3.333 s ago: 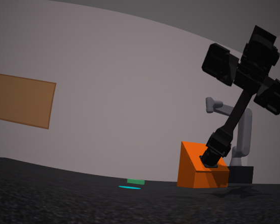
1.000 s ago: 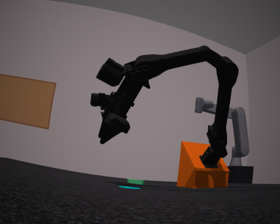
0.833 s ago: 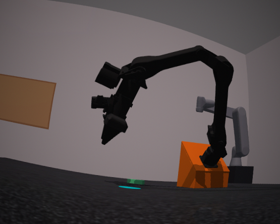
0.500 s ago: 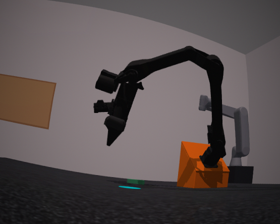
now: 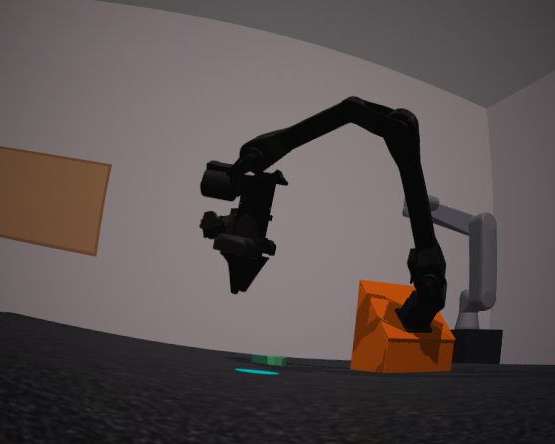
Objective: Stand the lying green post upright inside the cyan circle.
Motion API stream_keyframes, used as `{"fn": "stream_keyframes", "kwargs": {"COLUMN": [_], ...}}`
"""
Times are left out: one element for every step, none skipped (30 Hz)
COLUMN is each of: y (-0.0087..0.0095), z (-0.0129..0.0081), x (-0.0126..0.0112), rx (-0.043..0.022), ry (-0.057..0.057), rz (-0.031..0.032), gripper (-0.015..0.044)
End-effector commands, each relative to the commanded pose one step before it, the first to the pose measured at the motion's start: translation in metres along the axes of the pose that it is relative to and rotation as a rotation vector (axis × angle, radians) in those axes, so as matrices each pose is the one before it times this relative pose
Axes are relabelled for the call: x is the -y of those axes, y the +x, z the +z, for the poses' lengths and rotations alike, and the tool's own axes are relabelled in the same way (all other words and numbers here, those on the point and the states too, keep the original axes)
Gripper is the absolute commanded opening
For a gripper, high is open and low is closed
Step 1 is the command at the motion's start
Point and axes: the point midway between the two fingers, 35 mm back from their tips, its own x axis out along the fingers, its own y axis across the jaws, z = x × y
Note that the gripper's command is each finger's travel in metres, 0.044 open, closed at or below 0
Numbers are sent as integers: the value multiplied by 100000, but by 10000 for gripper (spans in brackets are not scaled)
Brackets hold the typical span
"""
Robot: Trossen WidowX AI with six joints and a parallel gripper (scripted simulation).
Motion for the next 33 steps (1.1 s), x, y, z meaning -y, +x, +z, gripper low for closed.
{"fn": "stream_keyframes", "kwargs": {"y": [210,65,63,60,57,55,52,49,47,44,42,39,37,28,16,5,0,0,182,547,910,1129,1125,1117,1107,1095,1081,1065,1045,826,489,162,0], "z": [-533,-133,-130,-127,-124,-121,-118,-115,-113,-110,-107,-105,-102,-83,-48,-16,0,0,36,101,145,140,94,50,6,-38,-80,-121,-161,-157,-106,-37,0], "x": [1968,437,433,429,425,421,417,412,408,404,400,395,391,323,192,64,0,0,-11,-31,-47,-51,-42,-31,-20,-8,4,17,31,35,25,9,0], "rx": [-4266,-1007,-1003,-999,-996,-992,-989,-986,-983,-981,-978,-976,-974,-810,-486,-162,0,0,16,44,62,57,33,10,-15,-39,-64,-90,-115,-111,-74,-26,0], "ry": [7696,1825,1821,1816,1812,1806,1801,1795,1789,1783,1776,1769,1762,1462,874,291,0,0,2,4,3,0,-5,-10,-14,-18,-21,-24,-27,-23,-15,-5,0], "rz": [3826,816,838,859,881,902,924,945,966,987,1007,1028,1048,888,540,181,0,0,-4,-11,-10,1,15,28,41,53,63,74,83,72,46,16,0], "gripper": [233,233,233,233,233,233,233,233,233,233,233,233,233,233,233,233,233,233,233,233,233,233,233,233,233,233,233,233,233,233,233,233,233]}}
